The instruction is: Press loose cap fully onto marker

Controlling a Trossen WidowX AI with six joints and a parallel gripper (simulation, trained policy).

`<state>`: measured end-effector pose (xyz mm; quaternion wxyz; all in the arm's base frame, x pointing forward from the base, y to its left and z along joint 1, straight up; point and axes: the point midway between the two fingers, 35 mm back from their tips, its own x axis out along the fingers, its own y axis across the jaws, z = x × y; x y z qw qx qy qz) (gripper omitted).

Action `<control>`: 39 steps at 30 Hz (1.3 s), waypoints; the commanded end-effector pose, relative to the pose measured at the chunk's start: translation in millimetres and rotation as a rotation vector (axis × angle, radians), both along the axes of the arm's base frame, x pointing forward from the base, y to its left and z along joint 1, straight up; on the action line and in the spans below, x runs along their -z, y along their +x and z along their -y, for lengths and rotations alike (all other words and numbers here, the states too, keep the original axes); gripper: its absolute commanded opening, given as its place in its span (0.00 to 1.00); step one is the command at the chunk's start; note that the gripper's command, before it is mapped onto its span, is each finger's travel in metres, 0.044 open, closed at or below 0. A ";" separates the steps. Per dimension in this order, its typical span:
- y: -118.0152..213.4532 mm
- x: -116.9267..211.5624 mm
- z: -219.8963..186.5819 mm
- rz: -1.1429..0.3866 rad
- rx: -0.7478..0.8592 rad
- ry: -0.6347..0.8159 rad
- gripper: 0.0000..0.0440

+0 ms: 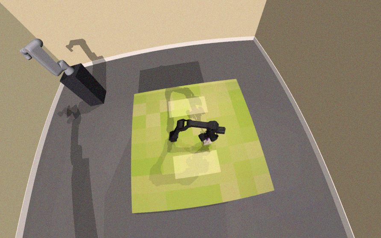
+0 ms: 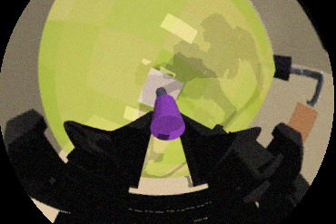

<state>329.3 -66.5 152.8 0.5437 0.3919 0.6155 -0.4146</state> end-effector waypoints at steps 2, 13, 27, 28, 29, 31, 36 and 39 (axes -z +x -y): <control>-1.3 11.2 -0.6 -0.012 -0.009 0.014 0.00; -5.6 43.0 -2.4 -0.044 -0.043 0.044 0.00; -7.7 62.6 -2.8 -0.052 -0.082 0.050 0.07; -7.8 64.2 -2.8 -0.052 -0.087 0.050 0.07; -9.9 64.9 -3.3 -0.059 -0.089 0.054 0.09; -9.7 66.6 -2.7 -0.056 -0.099 0.052 0.09; -9.5 69.6 -1.7 -0.052 -0.114 0.048 0.10; -9.4 70.5 -1.2 -0.050 -0.119 0.046 0.11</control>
